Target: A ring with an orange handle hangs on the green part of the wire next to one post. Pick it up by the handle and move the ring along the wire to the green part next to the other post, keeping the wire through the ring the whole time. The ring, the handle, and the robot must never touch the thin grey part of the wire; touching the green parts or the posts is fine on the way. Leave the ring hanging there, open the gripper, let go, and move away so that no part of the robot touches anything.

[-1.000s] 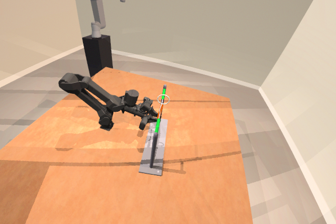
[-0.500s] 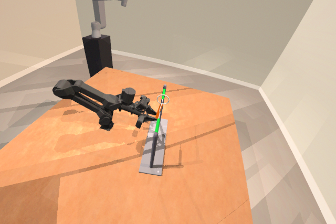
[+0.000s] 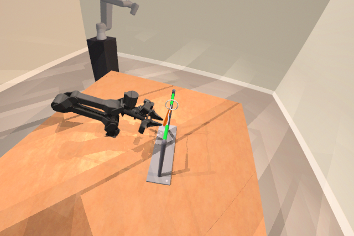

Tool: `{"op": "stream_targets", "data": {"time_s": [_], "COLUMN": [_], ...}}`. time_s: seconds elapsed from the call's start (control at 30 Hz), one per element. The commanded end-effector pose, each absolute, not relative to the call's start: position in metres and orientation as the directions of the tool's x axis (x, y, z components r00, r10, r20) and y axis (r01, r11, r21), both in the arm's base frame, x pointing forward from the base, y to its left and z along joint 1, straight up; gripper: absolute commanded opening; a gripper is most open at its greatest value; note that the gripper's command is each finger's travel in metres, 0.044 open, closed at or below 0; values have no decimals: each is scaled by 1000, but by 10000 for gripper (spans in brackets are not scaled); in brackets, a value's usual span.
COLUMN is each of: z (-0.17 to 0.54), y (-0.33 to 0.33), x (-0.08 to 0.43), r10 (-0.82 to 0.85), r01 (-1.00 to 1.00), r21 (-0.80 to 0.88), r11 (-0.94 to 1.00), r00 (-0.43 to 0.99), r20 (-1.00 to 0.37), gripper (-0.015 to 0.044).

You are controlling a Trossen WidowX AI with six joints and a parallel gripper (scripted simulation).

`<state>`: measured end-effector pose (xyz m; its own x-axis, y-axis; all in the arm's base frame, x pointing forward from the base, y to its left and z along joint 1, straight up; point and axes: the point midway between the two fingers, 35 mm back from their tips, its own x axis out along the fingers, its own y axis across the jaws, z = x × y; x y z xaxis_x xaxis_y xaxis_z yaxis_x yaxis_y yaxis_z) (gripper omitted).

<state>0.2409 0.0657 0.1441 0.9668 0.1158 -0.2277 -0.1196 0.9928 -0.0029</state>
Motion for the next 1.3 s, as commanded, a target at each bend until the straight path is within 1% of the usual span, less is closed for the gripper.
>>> {"op": "stream_targets", "data": {"time_s": [0.0, 0.8, 0.9, 1.13, 1.17, 1.27], "z": [144, 144, 147, 155, 155, 155], "y": [64, 64, 65, 58, 56, 56], "x": [234, 232, 224, 187, 184, 183], "r10": [115, 115, 118, 118, 118, 118], "r01": [-118, -118, -121, -122, -122, -122], "r21": [1, 1, -1, -2, -2, -2], "r11": [993, 993, 993, 993, 993, 993], "r00": [967, 967, 966, 966, 967, 967], "r20": [-227, -227, -228, -228, -228, -228], "gripper": [160, 160, 239, 422, 440, 440]}}
